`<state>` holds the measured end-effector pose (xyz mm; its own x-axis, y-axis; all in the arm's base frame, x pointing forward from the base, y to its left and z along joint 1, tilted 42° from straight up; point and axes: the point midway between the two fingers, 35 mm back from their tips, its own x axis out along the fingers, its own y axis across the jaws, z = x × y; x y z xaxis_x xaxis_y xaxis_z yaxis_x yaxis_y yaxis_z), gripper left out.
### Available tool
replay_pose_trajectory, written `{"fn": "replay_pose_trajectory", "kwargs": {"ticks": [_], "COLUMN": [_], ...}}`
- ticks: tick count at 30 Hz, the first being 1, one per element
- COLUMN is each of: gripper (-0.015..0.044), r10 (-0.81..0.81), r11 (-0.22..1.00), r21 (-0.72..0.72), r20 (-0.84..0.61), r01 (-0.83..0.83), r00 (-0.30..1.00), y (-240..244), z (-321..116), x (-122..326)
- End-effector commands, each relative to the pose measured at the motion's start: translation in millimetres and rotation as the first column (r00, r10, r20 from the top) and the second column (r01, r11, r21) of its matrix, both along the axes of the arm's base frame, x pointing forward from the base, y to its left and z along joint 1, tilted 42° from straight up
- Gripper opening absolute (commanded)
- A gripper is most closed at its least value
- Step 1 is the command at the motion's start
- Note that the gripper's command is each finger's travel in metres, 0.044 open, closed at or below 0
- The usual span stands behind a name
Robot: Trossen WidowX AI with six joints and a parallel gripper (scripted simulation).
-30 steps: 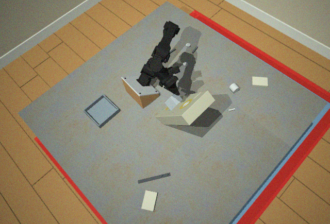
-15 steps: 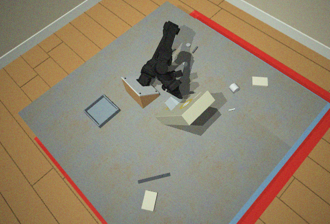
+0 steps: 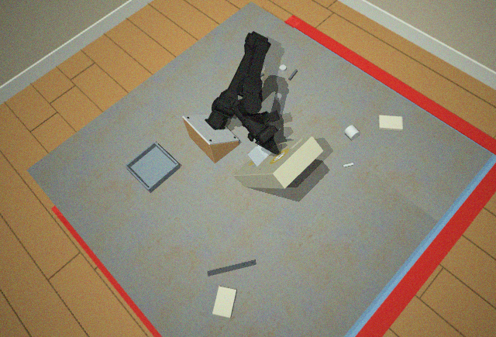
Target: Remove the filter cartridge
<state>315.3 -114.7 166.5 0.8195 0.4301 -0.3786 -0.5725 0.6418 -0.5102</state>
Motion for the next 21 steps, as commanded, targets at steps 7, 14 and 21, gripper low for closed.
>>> {"fn": "replay_pose_trajectory", "kwargs": {"ticks": [7, 14, 21], "gripper": [0.0107, 0.0107, 0.0107], "r10": [-0.004, -0.004, -0.004], "r11": [1.000, 1.000, 1.000], "r21": [0.009, 0.009, 0.009], "r20": [-0.006, -0.006, -0.006], "r01": [0.004, 0.004, 0.004], "r00": [1.000, 1.000, 1.000], "y": [5.6, 5.6, 5.2], "z": [-5.4, -6.6, -6.2], "x": [4.3, 3.8, 4.1]}}
